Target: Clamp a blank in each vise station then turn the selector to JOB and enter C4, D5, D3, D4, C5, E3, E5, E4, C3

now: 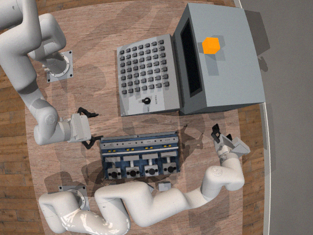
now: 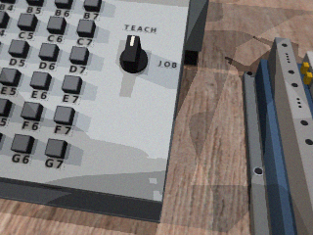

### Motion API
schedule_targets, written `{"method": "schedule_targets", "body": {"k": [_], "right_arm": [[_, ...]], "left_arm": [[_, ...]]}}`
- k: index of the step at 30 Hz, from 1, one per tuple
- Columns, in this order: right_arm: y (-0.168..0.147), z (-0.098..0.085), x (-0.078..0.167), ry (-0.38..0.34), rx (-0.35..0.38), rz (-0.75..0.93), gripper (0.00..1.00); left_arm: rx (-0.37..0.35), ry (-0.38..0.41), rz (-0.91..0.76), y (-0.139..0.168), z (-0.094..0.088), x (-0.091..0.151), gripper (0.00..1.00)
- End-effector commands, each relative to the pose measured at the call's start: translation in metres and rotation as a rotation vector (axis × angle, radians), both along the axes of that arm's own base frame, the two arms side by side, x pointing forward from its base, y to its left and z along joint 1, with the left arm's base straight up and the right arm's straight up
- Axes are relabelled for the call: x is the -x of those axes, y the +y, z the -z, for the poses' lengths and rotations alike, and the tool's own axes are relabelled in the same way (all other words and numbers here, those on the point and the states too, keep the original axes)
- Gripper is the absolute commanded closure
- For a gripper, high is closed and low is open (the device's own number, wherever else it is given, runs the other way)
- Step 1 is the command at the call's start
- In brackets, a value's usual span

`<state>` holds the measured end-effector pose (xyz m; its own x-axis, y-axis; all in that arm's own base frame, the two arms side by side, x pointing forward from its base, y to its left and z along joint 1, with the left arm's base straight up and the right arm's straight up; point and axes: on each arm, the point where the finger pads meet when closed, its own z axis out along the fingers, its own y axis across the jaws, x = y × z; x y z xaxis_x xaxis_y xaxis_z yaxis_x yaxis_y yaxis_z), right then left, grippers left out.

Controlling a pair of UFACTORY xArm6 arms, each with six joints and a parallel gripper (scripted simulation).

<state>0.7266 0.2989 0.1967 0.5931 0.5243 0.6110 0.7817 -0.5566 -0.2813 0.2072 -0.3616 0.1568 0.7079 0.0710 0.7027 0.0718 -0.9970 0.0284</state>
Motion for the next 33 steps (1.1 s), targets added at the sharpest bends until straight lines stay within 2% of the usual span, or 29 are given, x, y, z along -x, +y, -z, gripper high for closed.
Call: {"method": "schedule_targets", "body": {"k": [1,18,19,20,22,24,27,29,32,33], "right_arm": [[0.0,-0.004,-0.001,-0.007,-0.002,0.0,0.0],[0.0,-0.004,-0.001,-0.007,-0.002,0.0,0.0],[0.0,-0.004,-0.001,-0.007,-0.002,0.0,0.0],[0.0,-0.004,-0.001,-0.007,-0.002,0.0,0.0],[0.0,-0.004,-0.001,-0.007,-0.002,0.0,0.0],[0.0,-0.004,-0.001,-0.007,-0.002,0.0,0.0],[0.0,-0.004,-0.001,-0.007,-0.002,0.0,0.0],[0.0,-0.004,-0.001,-0.007,-0.002,0.0,0.0],[0.0,-0.004,-0.001,-0.007,-0.002,0.0,0.0],[0.0,-0.004,-0.001,-0.007,-0.002,0.0,0.0]], "left_arm": [[0.004,-0.001,0.0,-0.001,-0.002,0.0,0.0],[0.004,-0.001,0.0,-0.001,-0.003,0.0,0.0],[0.004,-0.001,0.0,-0.001,-0.011,0.0,0.0],[0.004,-0.001,0.0,-0.001,-0.028,0.0,0.0],[0.005,-0.001,0.0,-0.001,-0.077,0.0,0.0],[0.005,-0.001,0.0,-0.001,-0.097,0.0,0.0],[0.005,-0.001,-0.001,-0.001,-0.143,0.0,0.0],[0.021,0.004,-0.02,0.003,-0.145,-0.003,0.0],[0.114,0.029,-0.14,0.029,-0.136,-0.022,0.0],[0.114,0.029,-0.14,0.029,-0.136,-0.022,0.0]]}}
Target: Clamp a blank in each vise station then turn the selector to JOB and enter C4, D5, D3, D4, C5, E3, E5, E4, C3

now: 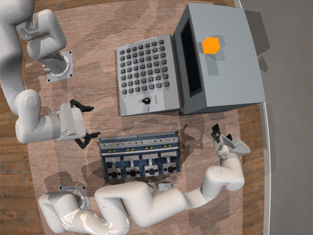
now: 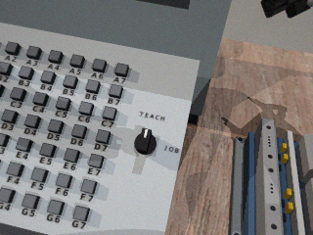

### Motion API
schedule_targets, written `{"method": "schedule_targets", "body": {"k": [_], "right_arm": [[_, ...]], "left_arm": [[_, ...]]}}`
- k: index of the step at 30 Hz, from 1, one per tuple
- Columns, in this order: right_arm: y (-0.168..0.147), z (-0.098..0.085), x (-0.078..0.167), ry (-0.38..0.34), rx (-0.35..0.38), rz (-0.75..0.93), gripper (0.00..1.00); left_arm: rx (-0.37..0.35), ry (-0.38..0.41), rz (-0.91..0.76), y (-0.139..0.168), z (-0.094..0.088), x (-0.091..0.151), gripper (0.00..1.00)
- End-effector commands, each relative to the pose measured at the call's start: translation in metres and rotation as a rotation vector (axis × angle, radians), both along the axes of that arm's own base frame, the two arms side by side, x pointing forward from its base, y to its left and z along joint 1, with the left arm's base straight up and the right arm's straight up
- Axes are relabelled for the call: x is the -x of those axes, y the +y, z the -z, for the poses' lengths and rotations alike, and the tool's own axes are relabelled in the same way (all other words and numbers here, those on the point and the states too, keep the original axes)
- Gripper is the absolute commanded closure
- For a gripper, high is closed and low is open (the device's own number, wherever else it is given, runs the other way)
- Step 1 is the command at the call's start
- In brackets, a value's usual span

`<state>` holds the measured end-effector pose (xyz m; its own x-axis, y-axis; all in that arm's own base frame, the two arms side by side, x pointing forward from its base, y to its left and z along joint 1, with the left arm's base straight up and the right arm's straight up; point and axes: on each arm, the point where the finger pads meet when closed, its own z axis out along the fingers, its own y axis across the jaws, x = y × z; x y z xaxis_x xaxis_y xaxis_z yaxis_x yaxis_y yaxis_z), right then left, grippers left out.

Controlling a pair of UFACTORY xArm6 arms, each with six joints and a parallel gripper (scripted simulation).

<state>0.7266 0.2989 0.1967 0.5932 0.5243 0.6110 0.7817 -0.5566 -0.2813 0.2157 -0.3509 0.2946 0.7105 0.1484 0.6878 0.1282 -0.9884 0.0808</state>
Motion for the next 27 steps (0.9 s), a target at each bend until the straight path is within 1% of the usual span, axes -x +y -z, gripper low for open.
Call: {"method": "schedule_targets", "body": {"k": [1,4,6,16,18,19,20,22,23,24,27], "right_arm": [[0.0,-0.004,-0.001,-0.007,-0.002,0.0,0.0],[0.0,-0.004,-0.001,-0.007,-0.002,0.0,0.0],[0.0,-0.004,-0.001,-0.007,-0.002,0.0,0.0],[0.0,-0.004,-0.001,-0.007,-0.002,0.0,0.0],[0.0,-0.004,-0.001,-0.007,-0.002,0.0,0.0],[0.0,-0.004,-0.001,-0.007,-0.002,0.0,0.0],[0.0,-0.004,-0.001,-0.007,-0.002,0.0,0.0],[0.0,-0.004,-0.001,-0.007,-0.002,0.0,0.0],[0.0,-0.004,-0.001,-0.007,-0.002,0.0,0.0],[0.0,-0.004,-0.001,-0.007,-0.002,0.0,0.0],[0.0,-0.004,-0.001,-0.007,-0.002,0.0,0.0]], "left_arm": [[0.06,0.017,-0.083,0.018,0.001,-0.013,0.0],[0.222,0.062,-0.291,0.062,0.016,-0.045,0.0],[0.274,0.077,-0.363,0.084,0.024,-0.062,0.0],[0.609,0.158,-0.848,0.195,0.06,-0.138,0.0],[0.609,0.158,-0.848,0.195,0.06,-0.138,0.0],[0.715,0.185,-0.972,0.223,0.07,-0.162,0.0],[0.743,0.193,-1.003,0.228,0.072,-0.167,0.0],[0.794,0.211,-1.049,0.229,0.073,-0.168,0.0],[0.832,0.228,-1.076,0.229,0.073,-0.168,1.0],[0.844,0.234,-1.083,0.229,0.073,-0.168,1.0],[0.844,0.234,-1.083,0.229,0.073,-0.168,1.0]]}}
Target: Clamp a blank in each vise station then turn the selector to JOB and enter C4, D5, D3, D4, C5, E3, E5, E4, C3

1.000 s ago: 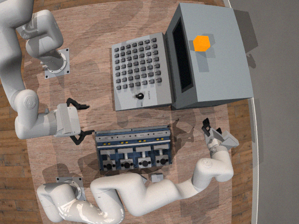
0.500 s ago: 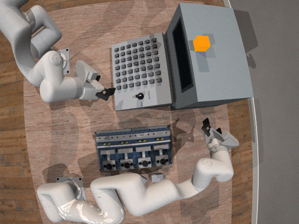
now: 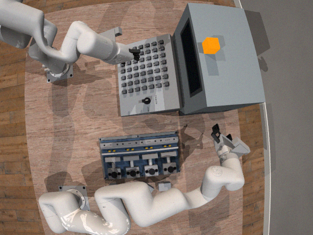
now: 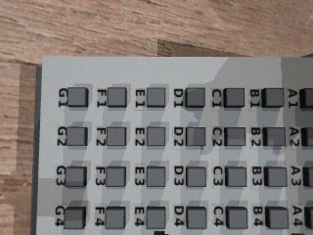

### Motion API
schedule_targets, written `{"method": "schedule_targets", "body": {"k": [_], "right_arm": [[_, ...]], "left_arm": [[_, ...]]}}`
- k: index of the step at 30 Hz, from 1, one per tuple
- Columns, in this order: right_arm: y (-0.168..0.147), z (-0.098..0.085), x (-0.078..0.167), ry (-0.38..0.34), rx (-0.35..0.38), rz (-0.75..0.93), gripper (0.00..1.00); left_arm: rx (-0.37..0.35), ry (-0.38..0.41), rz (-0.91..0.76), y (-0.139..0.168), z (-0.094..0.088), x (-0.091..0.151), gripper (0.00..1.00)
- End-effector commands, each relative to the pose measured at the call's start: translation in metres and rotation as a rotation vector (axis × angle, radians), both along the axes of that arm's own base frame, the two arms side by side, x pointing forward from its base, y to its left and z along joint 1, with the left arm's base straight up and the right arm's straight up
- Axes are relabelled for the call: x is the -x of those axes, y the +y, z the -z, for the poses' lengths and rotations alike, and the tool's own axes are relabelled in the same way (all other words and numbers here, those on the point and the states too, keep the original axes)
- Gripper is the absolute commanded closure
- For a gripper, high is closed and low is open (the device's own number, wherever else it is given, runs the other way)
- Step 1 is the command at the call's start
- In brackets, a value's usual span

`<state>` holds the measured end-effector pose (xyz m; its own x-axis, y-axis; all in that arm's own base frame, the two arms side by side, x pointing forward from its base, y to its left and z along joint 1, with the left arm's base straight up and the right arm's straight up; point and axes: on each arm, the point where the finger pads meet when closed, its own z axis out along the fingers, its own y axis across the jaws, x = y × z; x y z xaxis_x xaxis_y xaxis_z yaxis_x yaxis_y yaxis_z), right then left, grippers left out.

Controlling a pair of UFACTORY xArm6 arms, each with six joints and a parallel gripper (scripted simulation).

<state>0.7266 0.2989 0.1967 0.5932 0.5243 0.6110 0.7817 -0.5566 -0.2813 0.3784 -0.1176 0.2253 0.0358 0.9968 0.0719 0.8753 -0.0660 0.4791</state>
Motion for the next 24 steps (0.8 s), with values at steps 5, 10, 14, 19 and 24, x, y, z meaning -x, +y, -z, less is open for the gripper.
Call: {"method": "schedule_targets", "body": {"k": [5,10,14,19,24], "right_arm": [[0.0,-0.004,-0.001,-0.007,-0.002,0.0,0.0],[0.0,-0.004,-0.001,-0.007,-0.002,0.0,0.0],[0.0,-0.004,-0.001,-0.007,-0.002,0.0,0.0],[0.0,-0.004,-0.001,-0.007,-0.002,0.0,0.0],[0.0,-0.004,-0.001,-0.007,-0.002,0.0,0.0]], "left_arm": [[0.073,0.019,0.025,-0.004,0.003,-0.005,1.0],[0.073,0.019,0.025,-0.004,0.003,-0.005,1.0],[0.073,0.019,0.025,-0.004,0.003,-0.005,1.0],[0.073,0.019,0.025,-0.004,0.017,-0.012,1.0],[0.072,0.019,0.025,-0.006,0.061,-0.035,1.0]]}}
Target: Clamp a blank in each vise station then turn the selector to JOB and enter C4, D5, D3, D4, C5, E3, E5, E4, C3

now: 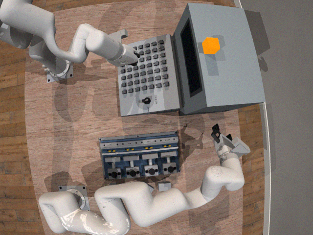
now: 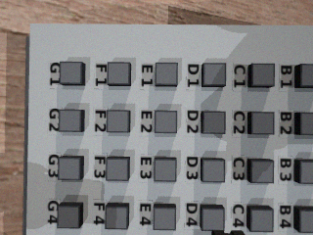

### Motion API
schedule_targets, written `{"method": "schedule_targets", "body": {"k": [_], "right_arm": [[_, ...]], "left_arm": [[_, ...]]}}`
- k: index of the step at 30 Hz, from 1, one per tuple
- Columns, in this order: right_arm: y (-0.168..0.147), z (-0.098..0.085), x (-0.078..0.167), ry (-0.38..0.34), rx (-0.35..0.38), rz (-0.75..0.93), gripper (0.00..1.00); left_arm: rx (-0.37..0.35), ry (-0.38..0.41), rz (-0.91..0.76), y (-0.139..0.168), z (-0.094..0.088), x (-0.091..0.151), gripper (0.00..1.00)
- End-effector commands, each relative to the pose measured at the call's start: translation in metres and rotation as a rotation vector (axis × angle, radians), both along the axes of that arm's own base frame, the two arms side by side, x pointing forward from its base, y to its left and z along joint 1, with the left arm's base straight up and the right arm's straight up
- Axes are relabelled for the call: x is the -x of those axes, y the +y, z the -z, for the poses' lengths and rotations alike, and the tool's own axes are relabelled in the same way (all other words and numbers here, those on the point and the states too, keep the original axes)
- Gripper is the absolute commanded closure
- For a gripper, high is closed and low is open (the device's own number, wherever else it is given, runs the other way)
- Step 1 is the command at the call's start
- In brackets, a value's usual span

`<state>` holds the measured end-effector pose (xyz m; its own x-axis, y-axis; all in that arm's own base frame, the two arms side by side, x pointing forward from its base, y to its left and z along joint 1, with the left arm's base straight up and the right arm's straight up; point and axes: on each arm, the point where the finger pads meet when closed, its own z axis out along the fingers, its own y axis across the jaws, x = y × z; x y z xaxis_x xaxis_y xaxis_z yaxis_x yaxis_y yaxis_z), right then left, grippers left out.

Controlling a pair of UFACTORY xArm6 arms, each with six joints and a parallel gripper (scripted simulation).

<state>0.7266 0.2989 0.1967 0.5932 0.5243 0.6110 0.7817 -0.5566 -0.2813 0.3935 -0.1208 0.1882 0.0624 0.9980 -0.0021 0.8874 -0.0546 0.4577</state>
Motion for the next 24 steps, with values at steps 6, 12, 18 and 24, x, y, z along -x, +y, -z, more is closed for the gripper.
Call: {"method": "schedule_targets", "body": {"k": [6,12,18,24], "right_arm": [[0.0,-0.004,-0.001,-0.007,-0.002,0.0,0.0],[0.0,-0.004,-0.001,-0.007,-0.002,0.0,0.0],[0.0,-0.004,-0.001,-0.007,-0.002,0.0,0.0],[0.0,-0.004,-0.001,-0.007,-0.002,0.0,0.0]], "left_arm": [[0.0,-0.01,-0.001,-0.003,0.03,-0.023,1.0],[0.0,-0.01,-0.001,-0.003,0.042,-0.03,1.0],[0.0,-0.01,-0.001,-0.003,0.048,-0.033,1.0],[0.0,-0.01,-0.001,-0.003,0.048,-0.033,1.0]]}}
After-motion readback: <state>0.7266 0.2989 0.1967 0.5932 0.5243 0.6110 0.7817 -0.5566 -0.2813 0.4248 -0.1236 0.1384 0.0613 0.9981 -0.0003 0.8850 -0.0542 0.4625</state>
